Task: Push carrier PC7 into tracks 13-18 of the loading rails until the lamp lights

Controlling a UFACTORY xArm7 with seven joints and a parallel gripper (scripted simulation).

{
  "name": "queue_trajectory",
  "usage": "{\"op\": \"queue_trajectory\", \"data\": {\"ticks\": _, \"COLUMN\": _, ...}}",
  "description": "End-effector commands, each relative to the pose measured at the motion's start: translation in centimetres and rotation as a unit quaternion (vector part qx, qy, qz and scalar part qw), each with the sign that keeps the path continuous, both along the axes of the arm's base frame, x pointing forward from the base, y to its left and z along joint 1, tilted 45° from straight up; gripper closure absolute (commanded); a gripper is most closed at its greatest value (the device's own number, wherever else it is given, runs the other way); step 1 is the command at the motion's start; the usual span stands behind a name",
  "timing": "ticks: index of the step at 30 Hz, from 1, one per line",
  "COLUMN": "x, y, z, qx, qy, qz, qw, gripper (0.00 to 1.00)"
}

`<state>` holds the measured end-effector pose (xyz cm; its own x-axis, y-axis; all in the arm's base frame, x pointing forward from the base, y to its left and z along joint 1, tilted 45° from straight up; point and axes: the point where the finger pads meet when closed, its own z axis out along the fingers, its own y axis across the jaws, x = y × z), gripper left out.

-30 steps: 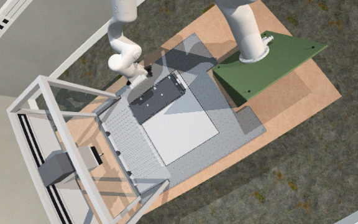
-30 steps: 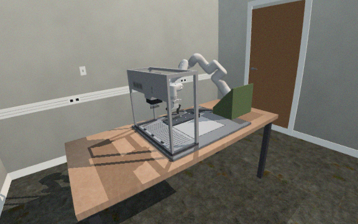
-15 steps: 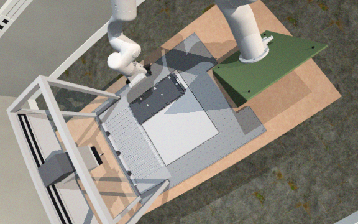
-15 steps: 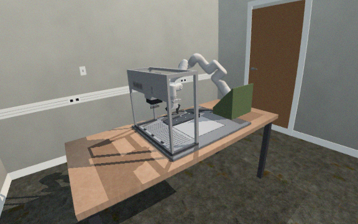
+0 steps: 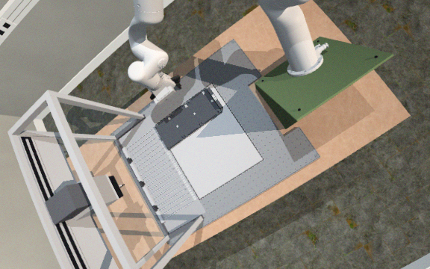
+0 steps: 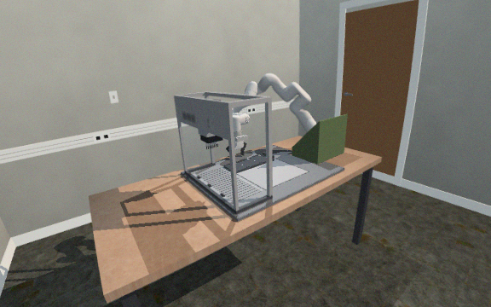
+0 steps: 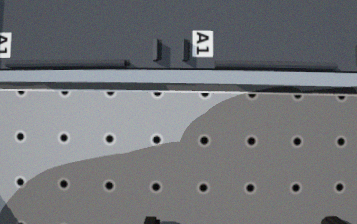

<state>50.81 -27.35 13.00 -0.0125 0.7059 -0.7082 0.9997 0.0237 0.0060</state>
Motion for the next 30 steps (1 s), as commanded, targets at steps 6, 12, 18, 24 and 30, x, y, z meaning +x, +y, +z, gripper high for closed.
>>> {"op": "queue_trajectory", "data": {"ticks": 6, "x": 0.2, "y": -0.3, "z": 0.5, "qx": 0.000, "qy": -0.001, "qz": 0.002, "qw": 1.000, "gripper": 0.00}}
{"op": "queue_trajectory", "data": {"ticks": 12, "x": 0.2, "y": -0.5, "z": 0.7, "qx": 0.000, "qy": -0.001, "qz": 0.002, "qw": 1.000, "gripper": 0.00}}
{"op": "queue_trajectory", "data": {"ticks": 18, "x": 0.2, "y": -0.5, "z": 0.7, "qx": 0.000, "qy": -0.001, "qz": 0.002, "qw": 1.000, "gripper": 0.00}}
{"op": "queue_trajectory", "data": {"ticks": 24, "x": 0.2, "y": 0.1, "z": 1.3, "qx": 0.000, "qy": -0.001, "qz": 0.002, "qw": 1.000, "gripper": 0.00}}
{"op": "queue_trajectory", "data": {"ticks": 30, "x": 0.2, "y": 0.6, "z": 1.8, "qx": 0.000, "qy": -0.001, "qz": 0.002, "qw": 1.000, "gripper": 0.00}}
